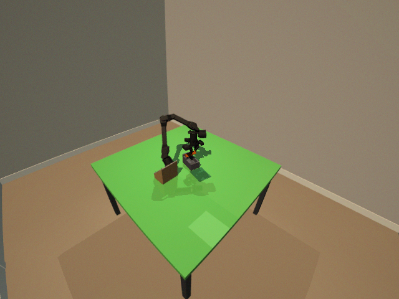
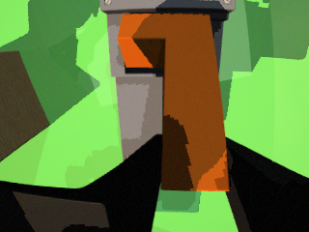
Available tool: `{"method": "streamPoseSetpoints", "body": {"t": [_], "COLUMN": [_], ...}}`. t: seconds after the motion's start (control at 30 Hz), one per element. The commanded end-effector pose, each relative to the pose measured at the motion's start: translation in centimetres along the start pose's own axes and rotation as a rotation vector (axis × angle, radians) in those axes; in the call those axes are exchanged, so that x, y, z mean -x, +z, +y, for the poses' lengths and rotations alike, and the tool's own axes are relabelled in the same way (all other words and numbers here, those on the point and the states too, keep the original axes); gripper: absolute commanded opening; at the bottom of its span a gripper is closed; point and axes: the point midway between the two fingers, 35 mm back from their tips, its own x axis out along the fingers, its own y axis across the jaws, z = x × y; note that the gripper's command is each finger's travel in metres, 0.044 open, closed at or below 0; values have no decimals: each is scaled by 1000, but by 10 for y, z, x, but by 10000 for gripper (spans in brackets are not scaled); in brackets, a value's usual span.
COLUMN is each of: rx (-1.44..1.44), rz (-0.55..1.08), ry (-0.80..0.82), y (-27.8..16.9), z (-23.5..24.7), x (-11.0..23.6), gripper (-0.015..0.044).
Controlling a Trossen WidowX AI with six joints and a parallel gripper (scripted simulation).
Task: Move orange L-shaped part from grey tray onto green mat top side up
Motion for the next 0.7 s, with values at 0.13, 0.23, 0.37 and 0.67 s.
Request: {"method": "streamPoseSetpoints", "body": {"t": [0.13,0.23,0.37,0.67], "rx": [8,8,8,8], "rz": [5,5,5,6], "ry": [-5,-5,-5,-5], "y": [0,0,0,-3], "z": [-1,-1,-1,-1], "x": [15,19,24,27], "gripper": [0,0,0,0]}}
